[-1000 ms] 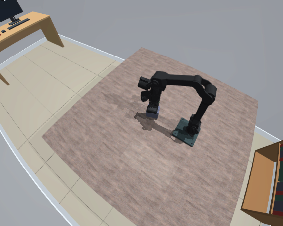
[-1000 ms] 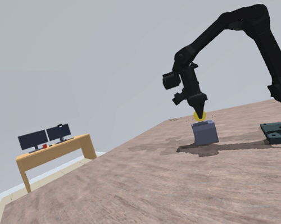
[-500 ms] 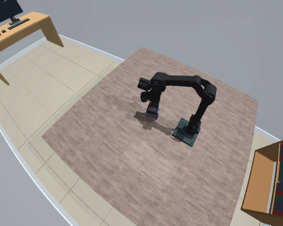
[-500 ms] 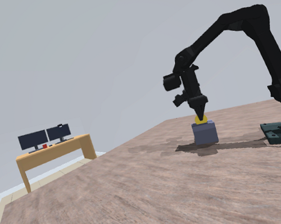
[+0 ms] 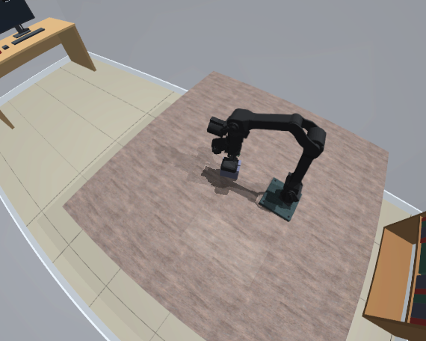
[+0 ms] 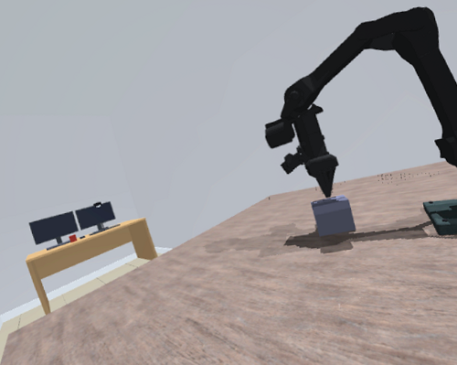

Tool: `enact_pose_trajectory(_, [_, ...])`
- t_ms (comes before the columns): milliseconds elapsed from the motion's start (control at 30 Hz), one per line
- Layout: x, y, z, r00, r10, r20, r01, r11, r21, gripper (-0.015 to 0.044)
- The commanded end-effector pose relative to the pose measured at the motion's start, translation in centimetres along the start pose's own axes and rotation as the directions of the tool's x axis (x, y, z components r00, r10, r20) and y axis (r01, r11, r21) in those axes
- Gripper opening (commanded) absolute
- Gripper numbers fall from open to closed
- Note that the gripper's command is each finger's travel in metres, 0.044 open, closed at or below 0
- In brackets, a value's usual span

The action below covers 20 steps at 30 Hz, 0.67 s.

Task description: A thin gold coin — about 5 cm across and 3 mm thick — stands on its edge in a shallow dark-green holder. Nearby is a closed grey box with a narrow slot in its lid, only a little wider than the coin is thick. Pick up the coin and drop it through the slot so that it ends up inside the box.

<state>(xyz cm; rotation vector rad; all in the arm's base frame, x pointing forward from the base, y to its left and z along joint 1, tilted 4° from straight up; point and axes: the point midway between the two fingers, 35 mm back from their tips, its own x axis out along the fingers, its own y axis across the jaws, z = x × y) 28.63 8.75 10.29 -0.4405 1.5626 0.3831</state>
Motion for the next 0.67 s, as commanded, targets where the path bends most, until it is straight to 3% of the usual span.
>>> enact_pose_trajectory(0, [-0.8, 0.0, 0.0, 1.000, -0.001, 0.002, 0.001, 1.000, 0.000, 0.0266])
enact_pose_trajectory(233, [-3.3, 0.0, 0.0, 1.000, 0.000, 0.001, 0.000, 1.000, 0.000, 0.0440])
enact_pose_trajectory(333, [-5.9, 0.1, -0.3, 1.000, 0.001, -0.001, -0.001, 1.000, -0.001, 0.0440])
enact_pose_trajectory(633, [-6.1, 0.1, -0.4, 1.000, 0.001, -0.001, -0.001, 1.000, -0.001, 0.0440])
